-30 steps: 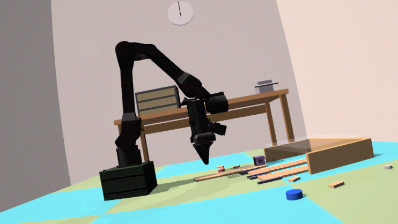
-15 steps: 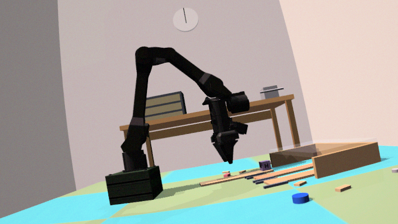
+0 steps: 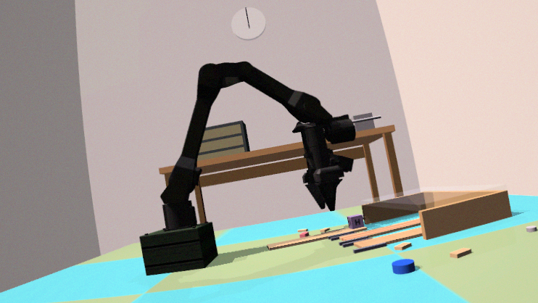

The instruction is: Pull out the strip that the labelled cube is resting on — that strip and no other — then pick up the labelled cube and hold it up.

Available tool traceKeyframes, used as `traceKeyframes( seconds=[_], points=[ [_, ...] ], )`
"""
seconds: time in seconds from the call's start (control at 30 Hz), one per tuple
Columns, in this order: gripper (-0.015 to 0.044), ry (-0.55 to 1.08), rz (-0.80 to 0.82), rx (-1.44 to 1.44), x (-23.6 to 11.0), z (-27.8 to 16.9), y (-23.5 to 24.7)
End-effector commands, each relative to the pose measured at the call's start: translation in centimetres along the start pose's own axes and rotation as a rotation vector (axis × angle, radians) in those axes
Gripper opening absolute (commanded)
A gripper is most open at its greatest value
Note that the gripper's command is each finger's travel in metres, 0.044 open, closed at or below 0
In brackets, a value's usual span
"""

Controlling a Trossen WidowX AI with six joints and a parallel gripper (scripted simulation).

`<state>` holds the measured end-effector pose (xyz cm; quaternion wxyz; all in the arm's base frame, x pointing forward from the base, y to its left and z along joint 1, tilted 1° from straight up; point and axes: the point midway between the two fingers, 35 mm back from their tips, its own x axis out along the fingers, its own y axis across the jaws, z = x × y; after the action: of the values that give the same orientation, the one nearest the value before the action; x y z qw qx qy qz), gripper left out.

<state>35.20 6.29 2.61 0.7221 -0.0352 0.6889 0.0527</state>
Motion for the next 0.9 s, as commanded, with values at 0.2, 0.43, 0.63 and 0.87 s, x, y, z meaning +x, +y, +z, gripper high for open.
traceKeyframes(
  seconds=[0.2,0.43,0.63,0.87],
  points=[
    [0.044,0.002,-0.001,-0.001,-0.3,3.9,0.1],
    [0.044,0.0,-0.001,-0.001,-0.4,6.5,0.2],
    [0.0309,-0.001,-0.001,-0.001,0.2,6.7,0.2],
    [0.025,-0.001,-0.001,-0.001,1.3,6.7,0.2]
  ],
)
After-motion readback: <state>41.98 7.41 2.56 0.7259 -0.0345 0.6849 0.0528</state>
